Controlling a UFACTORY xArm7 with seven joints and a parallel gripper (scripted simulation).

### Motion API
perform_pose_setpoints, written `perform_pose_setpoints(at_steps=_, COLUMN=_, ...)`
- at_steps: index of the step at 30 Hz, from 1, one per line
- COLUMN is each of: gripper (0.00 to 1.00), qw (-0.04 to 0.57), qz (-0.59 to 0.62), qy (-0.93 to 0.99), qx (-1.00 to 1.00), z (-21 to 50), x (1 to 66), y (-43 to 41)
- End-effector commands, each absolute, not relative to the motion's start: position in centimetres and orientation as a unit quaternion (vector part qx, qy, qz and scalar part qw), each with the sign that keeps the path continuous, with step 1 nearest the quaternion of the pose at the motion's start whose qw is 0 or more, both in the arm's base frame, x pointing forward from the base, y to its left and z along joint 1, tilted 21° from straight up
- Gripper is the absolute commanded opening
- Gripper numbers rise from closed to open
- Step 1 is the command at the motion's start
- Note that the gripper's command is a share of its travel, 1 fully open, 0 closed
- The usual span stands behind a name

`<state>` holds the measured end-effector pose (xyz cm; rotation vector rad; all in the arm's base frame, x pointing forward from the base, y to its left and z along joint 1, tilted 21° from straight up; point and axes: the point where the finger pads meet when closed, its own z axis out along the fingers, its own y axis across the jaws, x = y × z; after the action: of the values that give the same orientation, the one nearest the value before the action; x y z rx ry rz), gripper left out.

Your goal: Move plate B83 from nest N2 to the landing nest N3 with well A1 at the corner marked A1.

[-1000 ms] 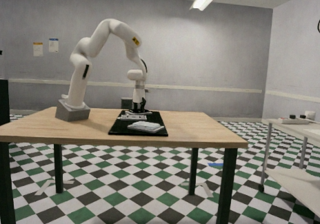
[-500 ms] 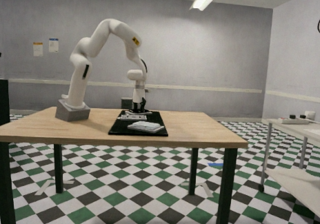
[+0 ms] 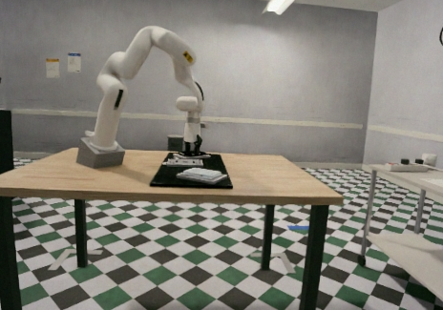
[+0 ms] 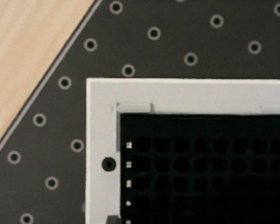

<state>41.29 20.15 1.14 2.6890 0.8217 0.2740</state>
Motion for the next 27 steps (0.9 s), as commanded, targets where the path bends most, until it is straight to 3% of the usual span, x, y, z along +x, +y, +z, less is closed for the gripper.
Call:
perform_pose_setpoints(at_steps=1, gripper=0.00, qw=0.157, qz=0.098, qy=0.288, qx=0.940, z=1.3, x=41.4, y=20.3)
perform_pose_setpoints(at_steps=27, gripper=0.00, qw=0.157, qz=0.098, qy=0.288, qx=0.940, z=2.3, x=41.1, y=20.6)
